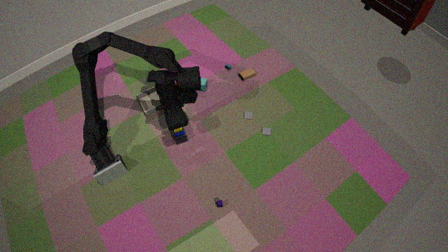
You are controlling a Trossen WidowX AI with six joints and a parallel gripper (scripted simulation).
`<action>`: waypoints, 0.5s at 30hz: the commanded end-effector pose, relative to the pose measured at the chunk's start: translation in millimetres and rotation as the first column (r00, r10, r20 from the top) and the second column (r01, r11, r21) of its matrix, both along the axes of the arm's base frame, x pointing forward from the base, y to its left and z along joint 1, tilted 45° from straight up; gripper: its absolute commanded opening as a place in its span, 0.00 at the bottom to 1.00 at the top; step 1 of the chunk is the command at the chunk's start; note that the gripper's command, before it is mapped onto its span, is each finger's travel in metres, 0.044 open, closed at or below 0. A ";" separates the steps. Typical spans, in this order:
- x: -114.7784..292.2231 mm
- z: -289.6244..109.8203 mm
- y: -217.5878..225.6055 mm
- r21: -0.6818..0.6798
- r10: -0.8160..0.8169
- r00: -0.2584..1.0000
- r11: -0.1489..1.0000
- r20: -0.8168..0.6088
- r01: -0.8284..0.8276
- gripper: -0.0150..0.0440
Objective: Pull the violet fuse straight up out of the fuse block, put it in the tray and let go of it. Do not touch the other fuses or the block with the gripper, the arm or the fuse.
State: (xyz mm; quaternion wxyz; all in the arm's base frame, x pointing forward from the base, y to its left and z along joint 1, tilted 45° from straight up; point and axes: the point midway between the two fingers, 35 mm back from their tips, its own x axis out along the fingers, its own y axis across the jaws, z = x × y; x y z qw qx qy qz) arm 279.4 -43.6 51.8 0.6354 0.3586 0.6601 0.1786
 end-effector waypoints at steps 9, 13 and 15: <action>-0.5 4.5 -5.5 -0.005 0.002 1.000 1.000 0.001 -0.002 0.25; -0.7 5.9 -6.9 -0.004 0.002 1.000 1.000 0.001 -0.002 0.25; -0.8 6.6 -7.6 -0.004 0.002 1.000 1.000 0.001 -0.002 0.25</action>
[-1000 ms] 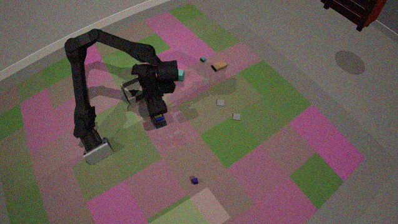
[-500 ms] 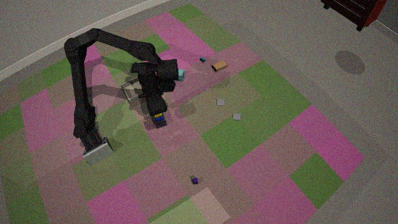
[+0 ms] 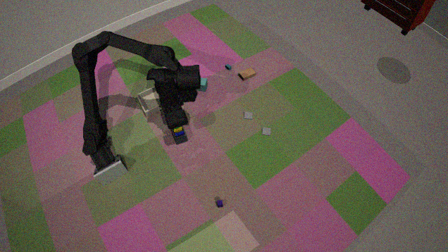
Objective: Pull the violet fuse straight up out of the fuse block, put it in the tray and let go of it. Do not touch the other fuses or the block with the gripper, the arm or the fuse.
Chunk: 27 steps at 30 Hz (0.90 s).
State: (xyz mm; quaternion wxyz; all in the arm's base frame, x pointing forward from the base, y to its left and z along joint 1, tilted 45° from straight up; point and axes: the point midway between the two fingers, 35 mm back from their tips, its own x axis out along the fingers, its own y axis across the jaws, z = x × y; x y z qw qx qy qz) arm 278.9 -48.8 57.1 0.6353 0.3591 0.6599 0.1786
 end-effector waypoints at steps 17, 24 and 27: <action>-1.2 7.5 -8.1 -0.004 0.002 1.000 1.000 0.001 -0.002 0.25; -1.5 13.6 -14.4 -0.004 0.002 1.000 1.000 0.000 -0.002 0.25; -1.9 17.1 -17.8 -0.004 0.002 1.000 1.000 0.000 -0.002 0.25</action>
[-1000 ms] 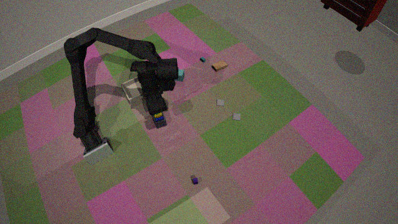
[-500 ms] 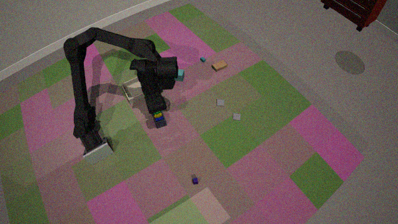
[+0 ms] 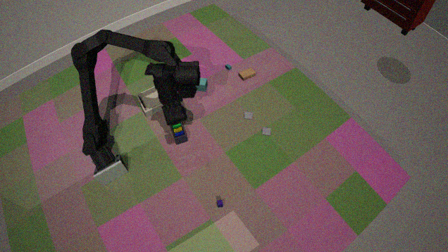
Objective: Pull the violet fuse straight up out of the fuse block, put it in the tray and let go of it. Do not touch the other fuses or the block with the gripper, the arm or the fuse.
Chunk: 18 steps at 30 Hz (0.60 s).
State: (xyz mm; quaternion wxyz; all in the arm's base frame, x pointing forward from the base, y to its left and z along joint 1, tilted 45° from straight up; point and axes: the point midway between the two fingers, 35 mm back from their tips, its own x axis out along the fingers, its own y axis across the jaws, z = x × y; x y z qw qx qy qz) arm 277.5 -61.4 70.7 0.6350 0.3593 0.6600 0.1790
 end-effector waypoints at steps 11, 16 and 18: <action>1.5 17.8 -4.0 -0.008 0.001 1.000 1.000 0.000 -0.001 0.25; 8.2 45.3 22.4 -0.015 -0.002 1.000 1.000 -0.001 0.002 0.25; 9.5 56.3 33.5 -0.016 -0.002 1.000 1.000 -0.001 0.002 0.25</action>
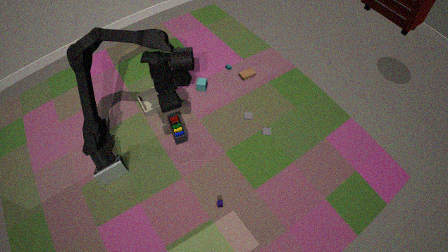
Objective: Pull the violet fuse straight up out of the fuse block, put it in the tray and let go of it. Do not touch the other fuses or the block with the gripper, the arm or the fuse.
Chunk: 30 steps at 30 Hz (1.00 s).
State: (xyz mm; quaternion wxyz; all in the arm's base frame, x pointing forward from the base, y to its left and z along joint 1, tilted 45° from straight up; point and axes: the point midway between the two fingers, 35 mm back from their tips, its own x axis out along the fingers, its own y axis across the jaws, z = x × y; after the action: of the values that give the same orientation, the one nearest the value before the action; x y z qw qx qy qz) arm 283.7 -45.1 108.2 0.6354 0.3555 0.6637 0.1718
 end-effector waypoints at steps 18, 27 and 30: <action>-6.1 81.4 83.0 0.018 0.003 1.000 1.000 0.009 -0.003 0.25; -4.6 72.0 92.2 0.017 0.003 1.000 1.000 0.009 -0.003 0.25; -4.3 68.6 95.6 0.017 0.003 1.000 1.000 0.009 -0.003 0.25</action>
State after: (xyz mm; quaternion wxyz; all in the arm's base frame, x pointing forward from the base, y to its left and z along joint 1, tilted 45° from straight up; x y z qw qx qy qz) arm 279.3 45.8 180.0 0.6363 0.3567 0.6603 0.1787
